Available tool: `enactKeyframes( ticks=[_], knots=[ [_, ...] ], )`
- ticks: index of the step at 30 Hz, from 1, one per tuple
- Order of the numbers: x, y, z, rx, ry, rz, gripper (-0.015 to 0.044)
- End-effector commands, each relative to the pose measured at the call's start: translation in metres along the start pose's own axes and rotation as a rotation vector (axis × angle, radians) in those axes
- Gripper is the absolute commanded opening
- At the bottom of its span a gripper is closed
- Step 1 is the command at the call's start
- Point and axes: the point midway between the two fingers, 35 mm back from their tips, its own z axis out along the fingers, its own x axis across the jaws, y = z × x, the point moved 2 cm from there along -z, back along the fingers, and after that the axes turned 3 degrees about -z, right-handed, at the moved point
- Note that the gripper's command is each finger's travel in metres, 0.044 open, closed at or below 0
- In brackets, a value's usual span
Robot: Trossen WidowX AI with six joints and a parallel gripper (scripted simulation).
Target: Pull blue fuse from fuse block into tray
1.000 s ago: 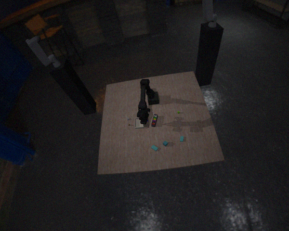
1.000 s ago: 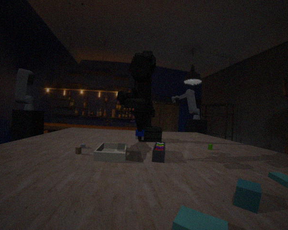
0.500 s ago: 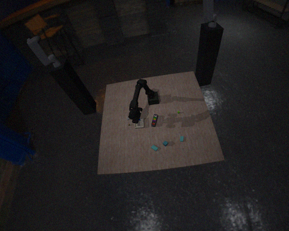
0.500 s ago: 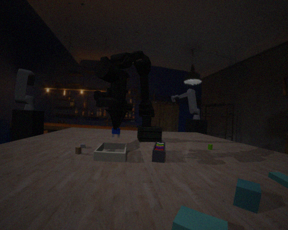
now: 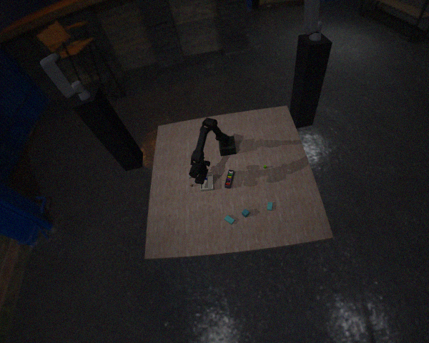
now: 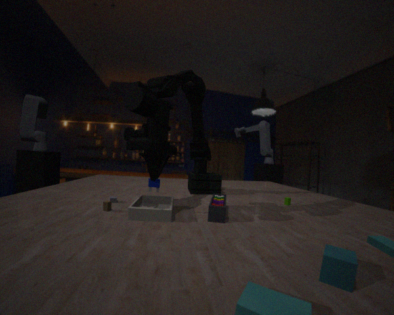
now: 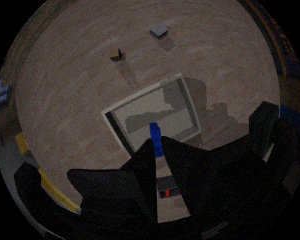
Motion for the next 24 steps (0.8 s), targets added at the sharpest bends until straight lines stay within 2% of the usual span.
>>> enactKeyframes(
  ticks=[1, 13, 22, 24],
  knots=[
    [-0.003, 0.000, 0.012, 0.001, -0.018, -0.006, 0.0000],
    [-0.004, 0.000, 0.031, 0.001, -0.018, -0.006, 0.0000],
    [-0.004, 0.000, 0.032, 0.001, -0.018, -0.006, 0.0000],
    [-0.003, 0.000, 0.029, 0.002, -0.010, 0.000, 0.0053]
  ],
)
